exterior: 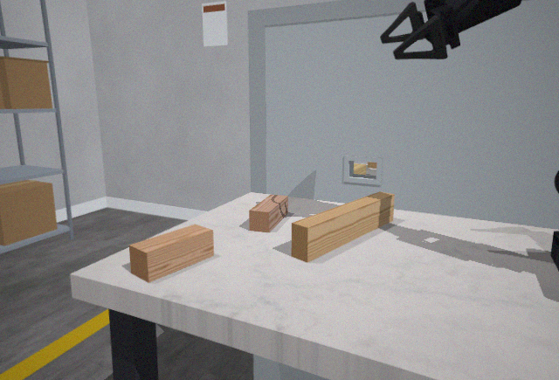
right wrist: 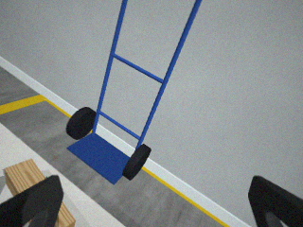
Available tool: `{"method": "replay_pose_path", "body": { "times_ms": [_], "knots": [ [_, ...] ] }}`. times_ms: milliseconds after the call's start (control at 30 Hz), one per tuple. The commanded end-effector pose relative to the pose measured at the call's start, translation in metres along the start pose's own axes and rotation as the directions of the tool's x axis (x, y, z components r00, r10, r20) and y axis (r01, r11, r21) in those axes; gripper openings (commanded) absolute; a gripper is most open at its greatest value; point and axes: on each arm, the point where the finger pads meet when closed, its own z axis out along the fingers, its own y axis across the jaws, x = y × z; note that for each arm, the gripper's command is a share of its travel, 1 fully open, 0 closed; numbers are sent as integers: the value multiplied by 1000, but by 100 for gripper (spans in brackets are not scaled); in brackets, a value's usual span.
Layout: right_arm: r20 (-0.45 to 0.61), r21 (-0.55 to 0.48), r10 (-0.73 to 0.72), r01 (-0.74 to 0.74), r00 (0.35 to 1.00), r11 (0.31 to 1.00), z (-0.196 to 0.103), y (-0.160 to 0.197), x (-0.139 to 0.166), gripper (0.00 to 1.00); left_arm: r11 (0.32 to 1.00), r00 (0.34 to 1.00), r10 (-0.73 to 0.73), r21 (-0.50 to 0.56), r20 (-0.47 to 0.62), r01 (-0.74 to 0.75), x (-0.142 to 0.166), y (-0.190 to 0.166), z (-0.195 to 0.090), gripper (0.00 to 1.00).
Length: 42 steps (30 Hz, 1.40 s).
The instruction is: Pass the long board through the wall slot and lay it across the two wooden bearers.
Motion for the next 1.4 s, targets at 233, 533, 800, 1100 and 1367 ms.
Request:
{"method": "replay_pose_path", "body": {
  "times_ms": [233, 533, 800, 1100, 1367],
  "knots": [
    [5, 2, 14, -14, 1000, 1000, 0, -2, -3, 100, 1000, 1000, -12, 11, 14, 12, -6, -2, -3, 100],
    [5, 2, 14, -14, 1000, 1000, 0, -2, -3, 100, 1000, 1000, -12, 11, 14, 12, -6, -2, -3, 100],
    [13, 7, 35, -35, 999, 999, -1, -5, -9, 100, 1000, 999, -26, 19, 34, 25, -14, -3, -7, 50],
    [35, -66, 106, -103, 994, 992, 3, 8, -30, 100, 1000, 998, -5, -26, -69, 3, 8, -3, 9, 50],
    [61, -327, 176, -147, 982, 934, -3, 50, -62, 100, 989, 960, -79, -138, -269, 42, 50, 1, 49, 50]
  ]
}}
